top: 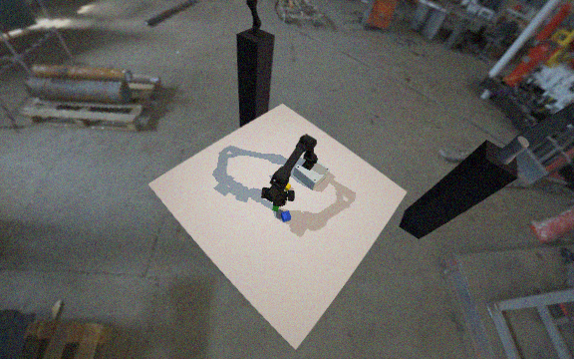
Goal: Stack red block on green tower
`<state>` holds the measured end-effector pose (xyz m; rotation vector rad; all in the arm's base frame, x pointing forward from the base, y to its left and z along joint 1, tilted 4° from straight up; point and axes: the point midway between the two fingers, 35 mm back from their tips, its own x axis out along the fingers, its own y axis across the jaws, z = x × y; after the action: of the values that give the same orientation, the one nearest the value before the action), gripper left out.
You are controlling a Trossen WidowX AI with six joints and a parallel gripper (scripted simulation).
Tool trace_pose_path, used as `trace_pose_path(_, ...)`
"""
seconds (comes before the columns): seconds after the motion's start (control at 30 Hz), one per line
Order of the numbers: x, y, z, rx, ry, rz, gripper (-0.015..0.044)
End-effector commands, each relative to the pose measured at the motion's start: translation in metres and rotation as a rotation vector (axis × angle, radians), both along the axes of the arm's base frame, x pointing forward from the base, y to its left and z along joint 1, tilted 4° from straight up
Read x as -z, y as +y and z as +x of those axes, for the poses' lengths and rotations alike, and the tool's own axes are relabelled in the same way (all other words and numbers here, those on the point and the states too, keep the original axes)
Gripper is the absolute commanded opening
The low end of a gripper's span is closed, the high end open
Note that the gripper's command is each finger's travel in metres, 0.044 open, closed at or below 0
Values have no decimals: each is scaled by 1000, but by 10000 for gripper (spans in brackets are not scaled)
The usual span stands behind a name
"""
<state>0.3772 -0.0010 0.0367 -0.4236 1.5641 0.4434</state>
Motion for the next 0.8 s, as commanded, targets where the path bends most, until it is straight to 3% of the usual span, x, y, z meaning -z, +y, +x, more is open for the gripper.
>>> trace_pose_path(0.0,8,1,0,4,-3,2,0)
trace_pose_path(0.17,26,1,-2,4,-3,2,0)
trace_pose_path(0.77,26,1,-2,4,-3,2,0)
